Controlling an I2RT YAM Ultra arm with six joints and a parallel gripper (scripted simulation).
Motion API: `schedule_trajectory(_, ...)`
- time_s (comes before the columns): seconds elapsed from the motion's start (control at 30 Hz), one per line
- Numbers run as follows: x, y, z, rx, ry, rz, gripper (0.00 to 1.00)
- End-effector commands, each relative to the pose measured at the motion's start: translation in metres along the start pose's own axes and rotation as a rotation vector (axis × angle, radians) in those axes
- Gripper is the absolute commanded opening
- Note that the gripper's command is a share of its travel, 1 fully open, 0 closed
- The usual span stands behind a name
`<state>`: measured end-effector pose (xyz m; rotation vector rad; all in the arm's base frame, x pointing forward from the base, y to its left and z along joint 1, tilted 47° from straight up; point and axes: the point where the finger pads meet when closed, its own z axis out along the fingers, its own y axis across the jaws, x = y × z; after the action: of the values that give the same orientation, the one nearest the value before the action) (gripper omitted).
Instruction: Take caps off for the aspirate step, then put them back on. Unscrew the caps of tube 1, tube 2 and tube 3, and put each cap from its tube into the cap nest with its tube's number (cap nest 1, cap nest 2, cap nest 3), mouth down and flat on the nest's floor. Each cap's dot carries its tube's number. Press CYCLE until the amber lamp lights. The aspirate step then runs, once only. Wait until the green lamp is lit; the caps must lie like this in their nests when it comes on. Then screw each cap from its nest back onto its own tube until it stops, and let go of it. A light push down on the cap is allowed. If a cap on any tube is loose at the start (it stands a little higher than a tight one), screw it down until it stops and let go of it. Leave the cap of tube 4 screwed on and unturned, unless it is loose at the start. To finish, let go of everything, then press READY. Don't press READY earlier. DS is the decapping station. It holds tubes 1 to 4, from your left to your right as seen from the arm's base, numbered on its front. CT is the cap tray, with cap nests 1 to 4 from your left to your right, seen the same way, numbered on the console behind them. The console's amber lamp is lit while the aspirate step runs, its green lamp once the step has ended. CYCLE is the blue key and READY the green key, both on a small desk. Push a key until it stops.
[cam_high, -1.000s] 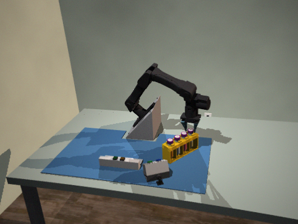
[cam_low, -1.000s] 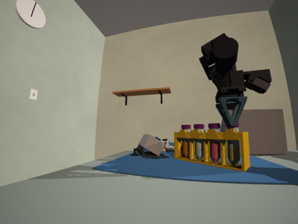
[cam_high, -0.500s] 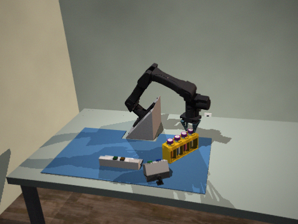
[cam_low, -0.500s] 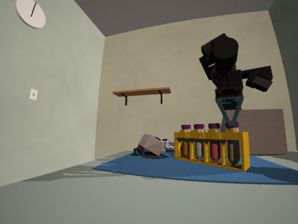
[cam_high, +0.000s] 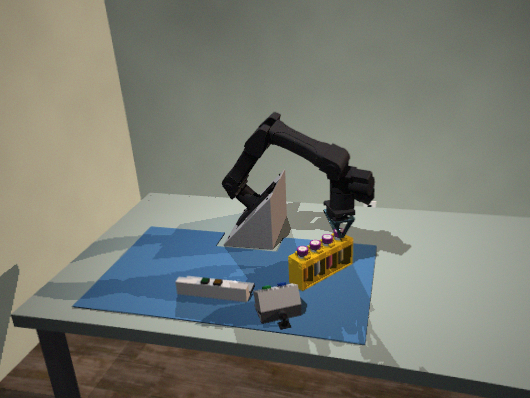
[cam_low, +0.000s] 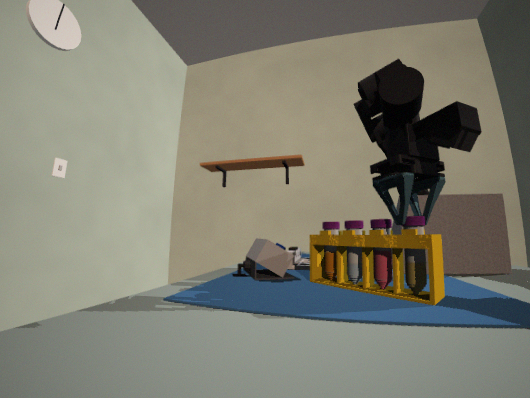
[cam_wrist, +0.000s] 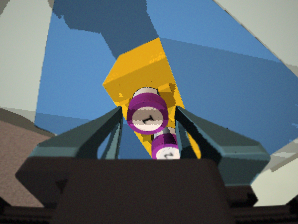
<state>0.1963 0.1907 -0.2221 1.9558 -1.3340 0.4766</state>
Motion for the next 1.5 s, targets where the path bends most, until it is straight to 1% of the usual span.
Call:
schedule_trajectory(0.0, -0.0012, -0.0022, -0.0056, 0.011, -0.011, 0.245, 0.49)
schedule_trajectory(0.03, -0.0012, -0.0022, -0.0056, 0.011, -0.012, 0.328, 0.49)
schedule_trajectory(0.13, -0.0012, -0.0022, -0.0056, 0.011, -0.012, 0.328, 0.49)
schedule_trajectory(0.23, -0.0012, -0.0022, -0.0056, 0.01, -0.013, 0.571, 0.49)
schedule_trajectory(0.27, -0.0012, -0.0022, -0.0056, 0.01, -0.013, 0.578, 0.49)
schedule_trajectory(0.3, -0.0012, -0.0022, -0.0056, 0.009, -0.013, 0.661, 0.49)
schedule_trajectory(0.33, -0.0012, -0.0022, -0.0056, 0.009, -0.013, 0.661, 0.49)
schedule_trajectory(0.4, -0.0012, -0.0022, -0.0056, 0.008, -0.014, 0.81, 0.49)
schedule_trajectory(0.43, -0.0012, -0.0022, -0.0056, 0.008, -0.014, 0.828, 0.49)
schedule_trajectory(0.47, -0.0012, -0.0022, -0.0056, 0.008, -0.015, 0.91, 0.49)
schedule_trajectory(0.5, -0.0012, -0.0022, -0.0056, 0.008, -0.015, 0.911, 0.49)
schedule_trajectory(0.53, -0.0012, -0.0022, -0.0056, 0.007, -0.015, 0.995, 0.49)
schedule_trajectory(0.57, -0.0012, -0.0022, -0.0056, 0.007, -0.015, 0.995, 0.49)
schedule_trajectory(0.63, -0.0012, -0.0022, -0.0056, 0.006, -0.016, 1.146, 0.49)
schedule_trajectory(0.7, -0.0012, -0.0022, -0.0056, 0.006, -0.016, 1.146, 0.49)
schedule_trajectory(0.77, -0.0012, -0.0022, -0.0056, 0.005, -0.017, 1.323, 0.49)
schedule_trajectory(0.8, -0.0012, -0.0022, -0.0056, 0.005, -0.017, 1.328, 0.49)
schedule_trajectory(0.83, -0.0012, -0.0022, -0.0056, 0.004, -0.017, 1.411, 0.49)
schedule_trajectory(0.87, -0.0014, -0.0021, -0.0056, 0.004, -0.017, 1.411, 0.49)
schedule_trajectory(0.93, -0.0017, -0.0019, -0.0056, 0.003, -0.017, 1.561, 0.49)
schedule_trajectory(0.97, -0.0018, -0.0018, -0.0056, 0.003, -0.018, 1.578, 0.49)
schedule_trajectory(1.0, -0.002, -0.0017, -0.0056, 0.002, -0.018, 1.661, 0.49)
schedule_trajectory(1.03, -0.0021, -0.0017, -0.0056, 0.002, -0.018, 1.661, 0.49)
schedule_trajectory(1.1, -0.0024, -0.0015, -0.0056, 0.0, -0.018, 1.807, 0.49)
schedule_trajectory(1.13, -0.0025, -0.0014, -0.0056, 0.0, -0.018, 1.828, 0.49)
schedule_trajectory(1.17, -0.0027, -0.0014, -0.0056, 0.0, -0.019, 1.909, 0.49)
schedule_trajectory(1.27, -0.0028, -0.0013, -0.0056, 0.0, -0.019, 1.911, 0.49)
schedule_trajectory(1.37, -0.0031, -0.0012, -0.0056, -0.003, -0.019, 2.155, 0.49)
schedule_trajectory(1.4, -0.0032, -0.0012, -0.0056, -0.003, -0.019, 2.161, 0.49)
schedule_trajectory(1.43, -0.0033, -0.0011, -0.0056, -0.004, -0.019, 2.245, 0.49)
schedule_trajectory(1.47, -0.0034, -0.0011, -0.0056, -0.004, -0.019, 2.245, 0.49)
